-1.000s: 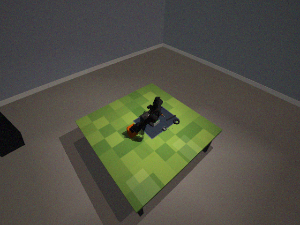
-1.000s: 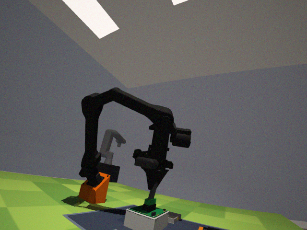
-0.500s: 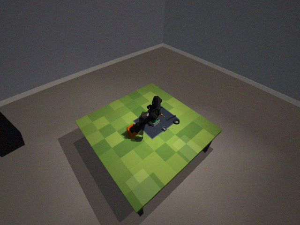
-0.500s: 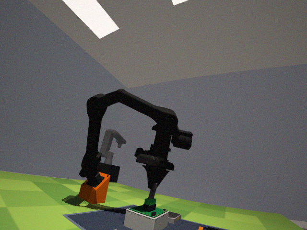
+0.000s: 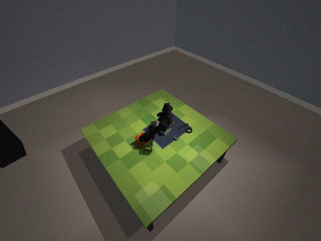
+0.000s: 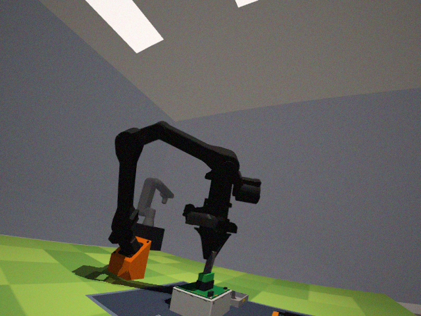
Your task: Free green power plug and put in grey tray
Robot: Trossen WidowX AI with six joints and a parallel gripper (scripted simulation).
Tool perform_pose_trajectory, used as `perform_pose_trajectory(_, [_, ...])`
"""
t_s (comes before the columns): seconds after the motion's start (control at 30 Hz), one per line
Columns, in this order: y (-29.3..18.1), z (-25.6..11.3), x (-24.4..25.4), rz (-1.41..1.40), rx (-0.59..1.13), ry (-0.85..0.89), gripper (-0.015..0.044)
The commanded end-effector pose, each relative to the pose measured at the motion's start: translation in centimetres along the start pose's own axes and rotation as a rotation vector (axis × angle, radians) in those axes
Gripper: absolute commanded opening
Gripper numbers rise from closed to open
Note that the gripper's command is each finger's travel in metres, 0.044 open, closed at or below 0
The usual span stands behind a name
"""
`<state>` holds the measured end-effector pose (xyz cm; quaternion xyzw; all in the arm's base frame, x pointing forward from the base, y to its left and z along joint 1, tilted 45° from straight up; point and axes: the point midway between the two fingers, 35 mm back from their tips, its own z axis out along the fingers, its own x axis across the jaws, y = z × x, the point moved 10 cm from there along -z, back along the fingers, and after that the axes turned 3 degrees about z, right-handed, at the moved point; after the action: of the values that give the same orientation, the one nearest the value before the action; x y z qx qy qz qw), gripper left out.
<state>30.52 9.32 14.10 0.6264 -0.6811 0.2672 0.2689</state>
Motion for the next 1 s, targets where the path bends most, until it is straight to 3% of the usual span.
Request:
perform_pose_trajectory(0.0, [-0.2,0.4,0.0,0.011,0.012,-0.006,0.0131])
perform_pose_trajectory(0.17, [-0.2,0.4,0.0,0.011,0.012,-0.006,0.0249])
perform_pose_trajectory(0.77, [-0.2,1.9,0.0,0.011,0.012,-0.006,0.0249])
perform_pose_trajectory(0.97, [-0.2,1.9,0.0,0.011,0.012,-0.006,0.0092])
